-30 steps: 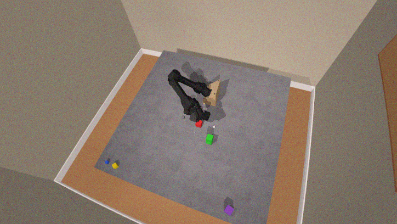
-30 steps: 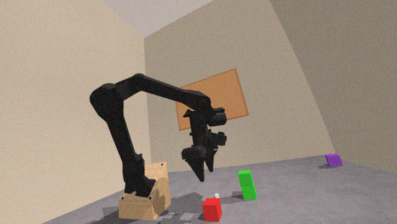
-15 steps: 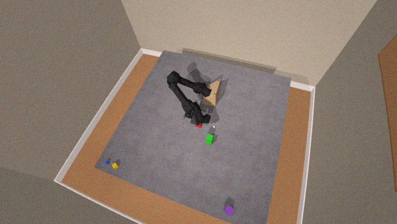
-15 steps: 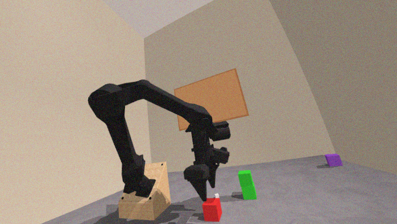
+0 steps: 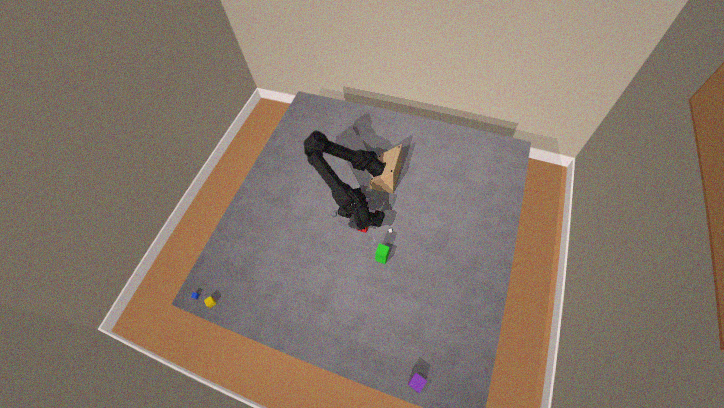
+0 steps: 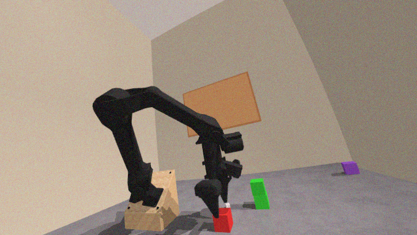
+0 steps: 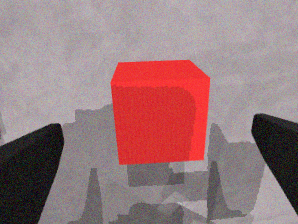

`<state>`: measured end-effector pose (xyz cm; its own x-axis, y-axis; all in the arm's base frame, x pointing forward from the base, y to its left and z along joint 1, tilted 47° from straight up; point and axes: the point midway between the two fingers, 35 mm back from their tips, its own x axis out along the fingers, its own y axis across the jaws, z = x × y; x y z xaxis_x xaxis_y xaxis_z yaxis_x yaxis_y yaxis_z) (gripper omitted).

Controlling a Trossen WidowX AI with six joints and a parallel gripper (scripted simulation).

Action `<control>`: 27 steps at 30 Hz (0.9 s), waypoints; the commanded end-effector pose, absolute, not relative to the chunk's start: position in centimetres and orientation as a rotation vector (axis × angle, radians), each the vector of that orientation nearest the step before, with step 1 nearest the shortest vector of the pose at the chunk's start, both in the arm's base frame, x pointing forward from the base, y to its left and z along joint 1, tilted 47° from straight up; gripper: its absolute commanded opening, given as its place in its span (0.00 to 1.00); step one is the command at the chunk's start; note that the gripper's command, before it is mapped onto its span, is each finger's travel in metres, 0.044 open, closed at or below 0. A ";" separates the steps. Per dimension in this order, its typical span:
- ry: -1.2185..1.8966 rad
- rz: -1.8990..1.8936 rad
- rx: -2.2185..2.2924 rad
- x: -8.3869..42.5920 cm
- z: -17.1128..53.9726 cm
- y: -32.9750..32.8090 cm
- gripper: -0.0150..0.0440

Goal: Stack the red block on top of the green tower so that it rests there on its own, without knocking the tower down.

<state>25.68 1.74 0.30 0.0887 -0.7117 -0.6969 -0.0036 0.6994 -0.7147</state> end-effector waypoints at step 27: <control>1.397 -0.588 -0.656 26.0 -2.5 -1.4 1.00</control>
